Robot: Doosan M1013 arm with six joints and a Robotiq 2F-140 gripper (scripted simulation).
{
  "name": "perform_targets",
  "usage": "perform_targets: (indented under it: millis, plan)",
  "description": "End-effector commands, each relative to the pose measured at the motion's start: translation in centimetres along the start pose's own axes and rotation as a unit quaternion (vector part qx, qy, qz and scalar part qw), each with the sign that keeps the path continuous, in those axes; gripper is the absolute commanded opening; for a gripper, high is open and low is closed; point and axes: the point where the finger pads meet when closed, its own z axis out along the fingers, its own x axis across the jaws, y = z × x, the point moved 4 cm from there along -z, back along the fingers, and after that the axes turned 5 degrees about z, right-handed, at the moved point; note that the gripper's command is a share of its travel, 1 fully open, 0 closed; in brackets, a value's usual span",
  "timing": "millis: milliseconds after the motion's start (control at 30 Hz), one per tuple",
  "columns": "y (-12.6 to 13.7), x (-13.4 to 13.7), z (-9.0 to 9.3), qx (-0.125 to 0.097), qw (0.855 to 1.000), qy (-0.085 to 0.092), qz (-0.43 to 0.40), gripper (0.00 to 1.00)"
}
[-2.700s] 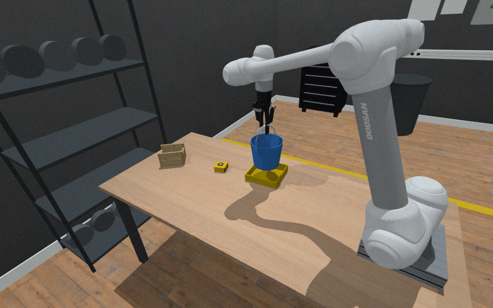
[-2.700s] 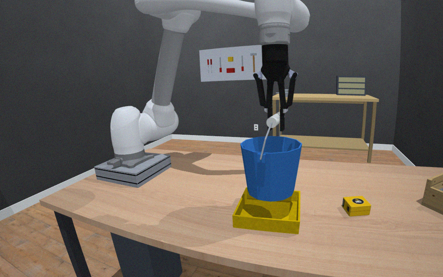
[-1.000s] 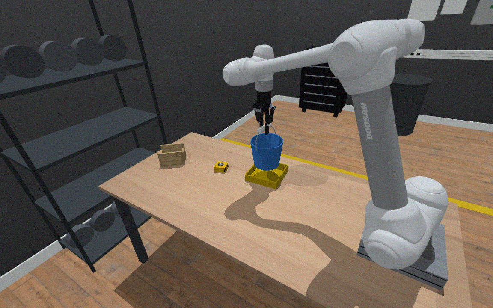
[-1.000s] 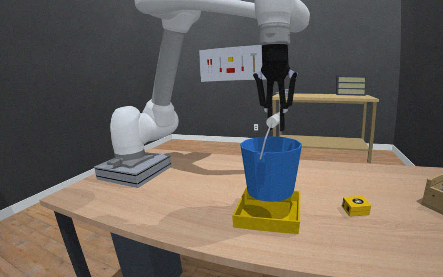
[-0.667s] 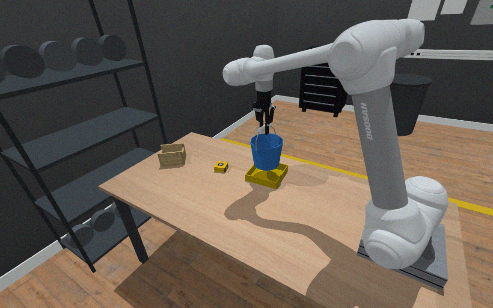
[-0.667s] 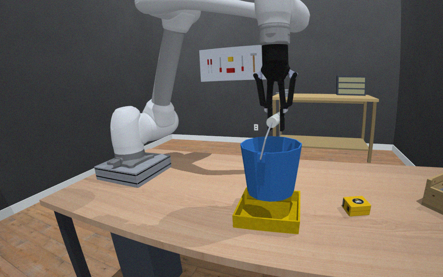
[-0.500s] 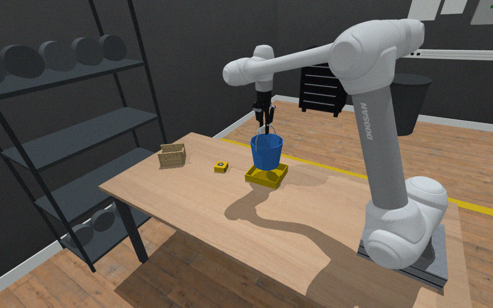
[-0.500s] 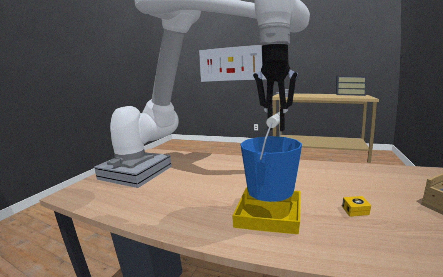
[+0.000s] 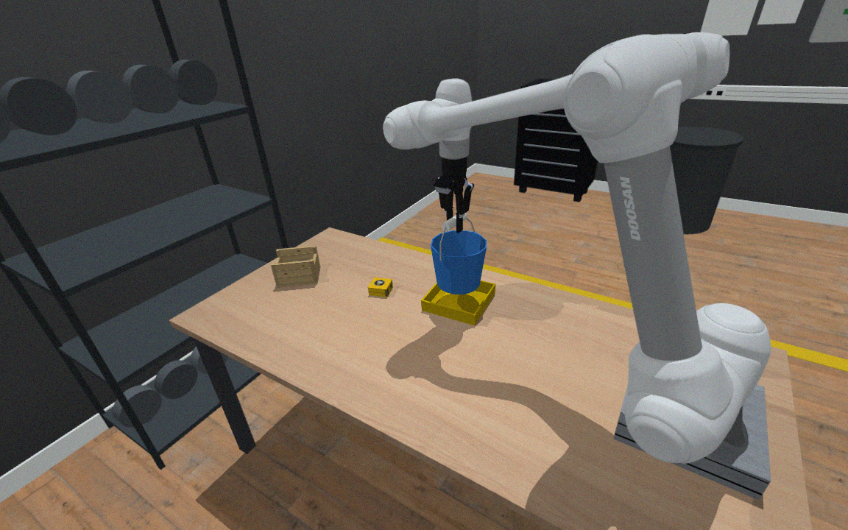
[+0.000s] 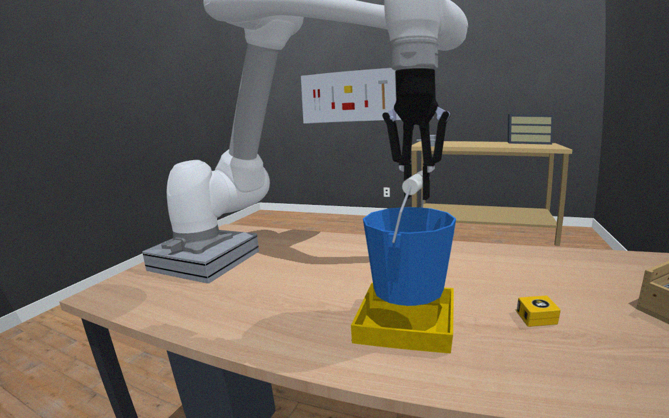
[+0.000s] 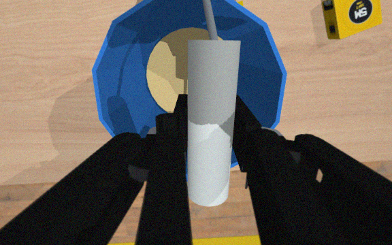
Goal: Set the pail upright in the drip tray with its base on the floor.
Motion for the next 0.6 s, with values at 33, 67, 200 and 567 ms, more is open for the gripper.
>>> perform_targets:
  millis: [33,67,200,567]
  plan:
    - [0.0,0.0,0.0,0.000,1.000,0.001,0.000,0.10]
    - [0.0,0.0,0.1,0.000,1.000,0.001,0.000,0.10]
    - [0.0,0.0,0.3,0.000,1.000,0.001,0.000,0.10]
    - [0.0,0.0,1.2,0.000,1.000,0.001,0.000,0.10]
